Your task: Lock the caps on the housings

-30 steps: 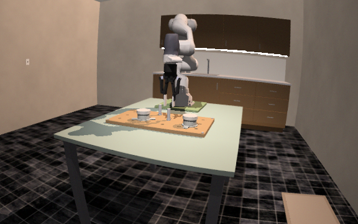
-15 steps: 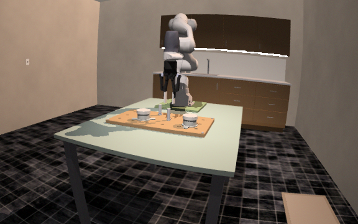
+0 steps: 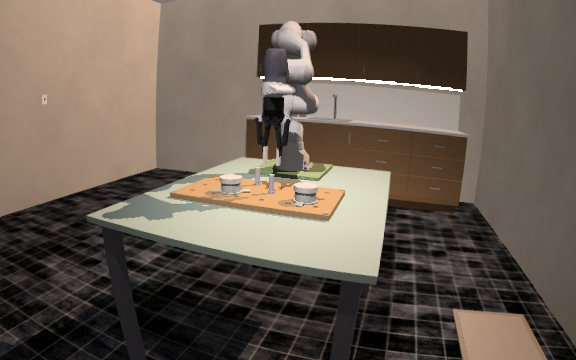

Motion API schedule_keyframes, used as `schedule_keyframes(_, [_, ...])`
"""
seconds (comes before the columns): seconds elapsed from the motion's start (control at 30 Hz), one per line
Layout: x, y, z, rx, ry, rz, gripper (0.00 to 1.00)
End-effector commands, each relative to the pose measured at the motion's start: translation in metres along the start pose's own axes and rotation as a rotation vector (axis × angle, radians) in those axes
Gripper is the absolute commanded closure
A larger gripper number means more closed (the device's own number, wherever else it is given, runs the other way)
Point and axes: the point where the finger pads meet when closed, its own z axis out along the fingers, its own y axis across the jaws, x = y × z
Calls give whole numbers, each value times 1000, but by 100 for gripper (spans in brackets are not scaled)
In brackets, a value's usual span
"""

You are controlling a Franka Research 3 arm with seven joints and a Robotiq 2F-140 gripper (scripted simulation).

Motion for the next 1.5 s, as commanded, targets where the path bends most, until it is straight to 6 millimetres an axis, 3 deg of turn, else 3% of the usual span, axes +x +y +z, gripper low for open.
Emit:
schedule_keyframes(0.0, [5, 12, -1, -2, -1, -81, 64])
schedule_keyframes(0.1, [20, 51, -2, -3, 2, -313, 64])
schedule_keyframes(0.23, [37, 116, -1, -23, 7, -375, 64])
schedule_keyframes(0.33, [40, 142, 0, -39, 8, -398, 64])
schedule_keyframes(0.4, [41, 144, 0, -45, 7, -419, 64])
schedule_keyframes(0.43, [41, 144, 0, -46, 6, -434, 22])
schedule_keyframes(1.03, [41, 144, 0, -4, -4, -854, 22])
schedule_keyframes(1.47, [41, 144, 0, -1, -5, -866, 22])
